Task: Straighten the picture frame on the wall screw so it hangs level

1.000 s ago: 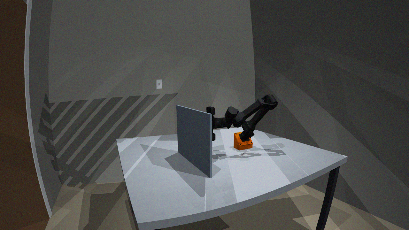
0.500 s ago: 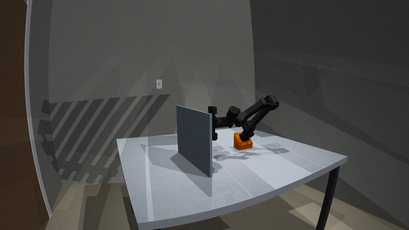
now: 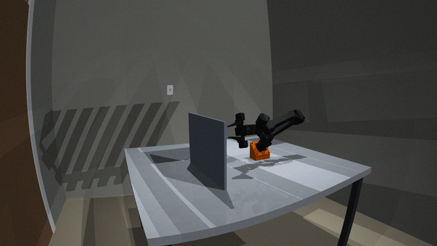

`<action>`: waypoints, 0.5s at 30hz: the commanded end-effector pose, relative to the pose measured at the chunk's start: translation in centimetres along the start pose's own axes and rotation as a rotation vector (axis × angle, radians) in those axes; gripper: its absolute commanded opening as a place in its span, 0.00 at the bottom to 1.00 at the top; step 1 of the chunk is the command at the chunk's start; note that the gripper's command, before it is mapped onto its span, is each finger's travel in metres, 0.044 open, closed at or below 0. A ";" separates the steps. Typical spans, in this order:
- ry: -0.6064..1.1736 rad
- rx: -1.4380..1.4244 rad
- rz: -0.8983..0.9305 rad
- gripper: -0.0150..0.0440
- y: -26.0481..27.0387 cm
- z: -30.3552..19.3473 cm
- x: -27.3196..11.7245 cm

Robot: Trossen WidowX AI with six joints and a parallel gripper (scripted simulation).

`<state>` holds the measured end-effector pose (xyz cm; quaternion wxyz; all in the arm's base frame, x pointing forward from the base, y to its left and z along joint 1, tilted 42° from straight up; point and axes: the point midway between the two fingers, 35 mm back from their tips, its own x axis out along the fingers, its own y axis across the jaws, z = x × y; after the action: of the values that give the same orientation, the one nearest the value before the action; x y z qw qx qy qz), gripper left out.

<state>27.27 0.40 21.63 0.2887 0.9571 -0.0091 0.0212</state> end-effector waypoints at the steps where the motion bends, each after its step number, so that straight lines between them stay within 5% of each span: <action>1: 0.001 0.006 0.000 0.69 0.4 0.0 0.0; 15: -0.015 0.172 -0.005 0.69 5.6 0.5 -3.4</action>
<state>24.11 -4.52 23.94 0.2157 0.9762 -0.0140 0.0146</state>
